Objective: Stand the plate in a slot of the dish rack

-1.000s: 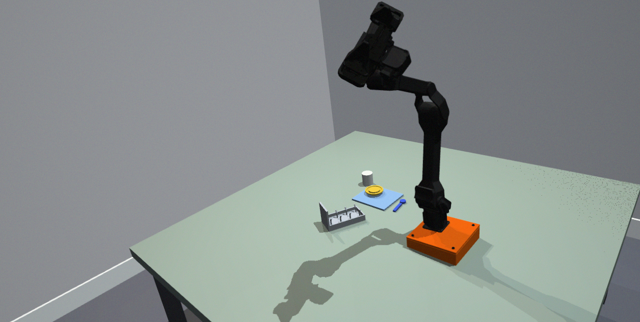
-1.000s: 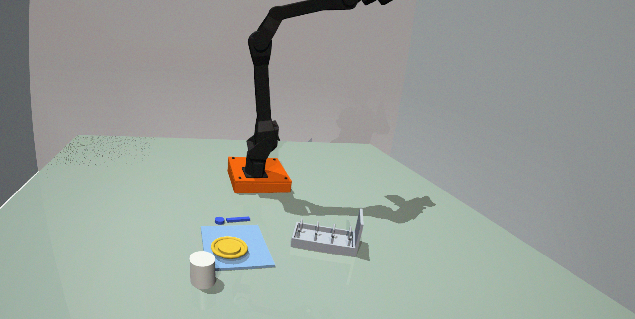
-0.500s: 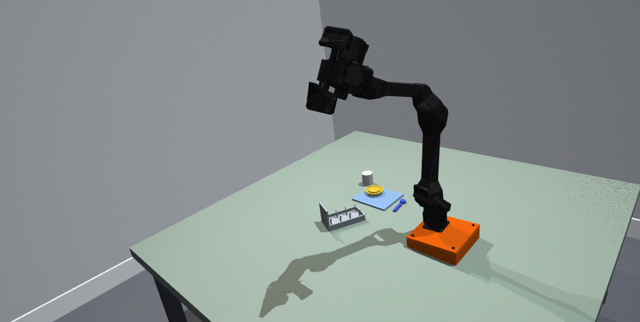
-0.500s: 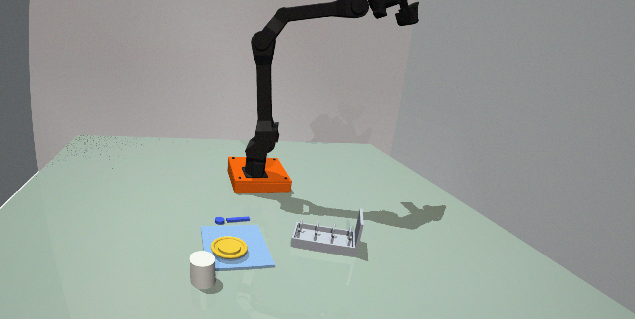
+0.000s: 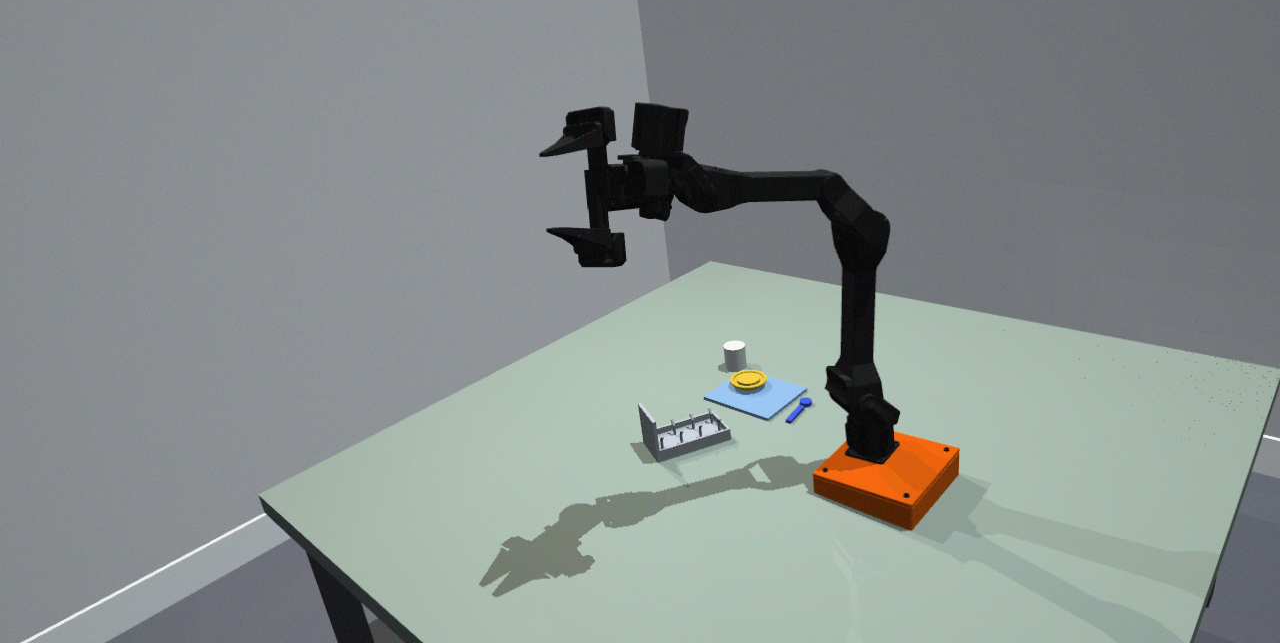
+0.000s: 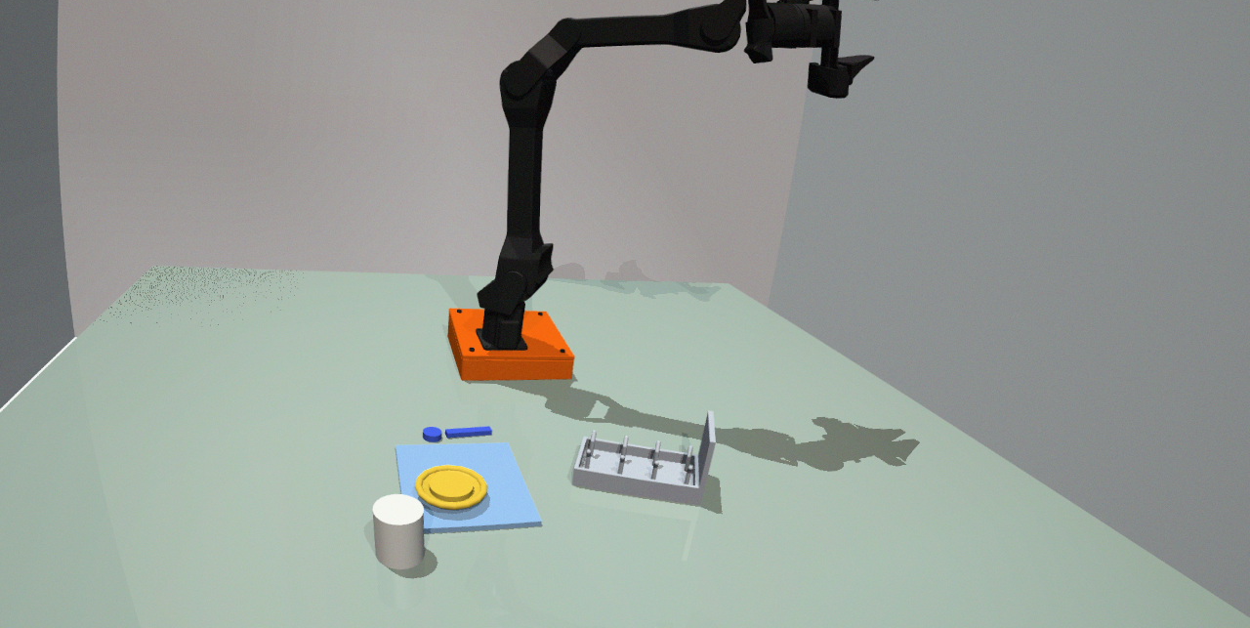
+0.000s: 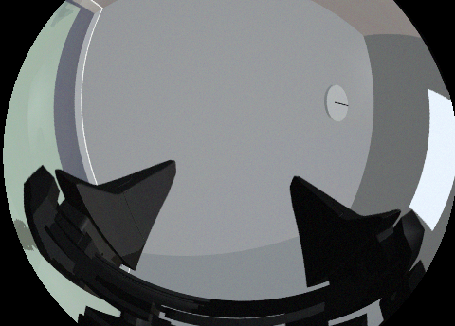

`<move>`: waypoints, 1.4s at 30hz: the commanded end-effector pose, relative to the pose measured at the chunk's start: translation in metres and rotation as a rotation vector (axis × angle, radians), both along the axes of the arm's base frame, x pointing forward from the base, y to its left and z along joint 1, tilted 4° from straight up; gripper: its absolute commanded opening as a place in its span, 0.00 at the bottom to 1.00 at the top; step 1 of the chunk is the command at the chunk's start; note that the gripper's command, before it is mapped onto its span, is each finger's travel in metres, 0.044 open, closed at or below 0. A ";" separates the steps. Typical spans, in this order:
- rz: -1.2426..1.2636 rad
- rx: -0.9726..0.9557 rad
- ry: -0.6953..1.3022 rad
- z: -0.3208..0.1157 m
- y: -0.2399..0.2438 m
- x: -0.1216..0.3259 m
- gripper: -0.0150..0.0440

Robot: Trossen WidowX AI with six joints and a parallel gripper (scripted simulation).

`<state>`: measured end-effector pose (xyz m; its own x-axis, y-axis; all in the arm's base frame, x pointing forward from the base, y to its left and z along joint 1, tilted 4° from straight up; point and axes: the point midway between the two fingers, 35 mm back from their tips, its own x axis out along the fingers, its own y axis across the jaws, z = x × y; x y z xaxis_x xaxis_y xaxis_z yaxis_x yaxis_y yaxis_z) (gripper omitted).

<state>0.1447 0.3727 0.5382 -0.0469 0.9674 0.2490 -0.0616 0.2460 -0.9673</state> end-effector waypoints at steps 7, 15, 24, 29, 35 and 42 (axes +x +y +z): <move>-0.149 -0.109 0.187 -0.041 -0.006 0.064 0.93; -0.247 -0.150 0.317 -0.063 -0.017 0.098 0.93; -0.434 -0.232 0.533 -0.112 -0.047 0.163 0.93; -0.543 -0.266 0.660 -0.141 -0.071 0.196 0.93; -0.675 -0.296 0.814 -0.176 -0.105 0.230 0.93; -0.831 -0.315 0.998 -0.216 -0.151 0.261 0.93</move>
<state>0.3944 0.2372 0.3420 0.6370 0.6866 -0.3505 -0.6859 0.2973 -0.6641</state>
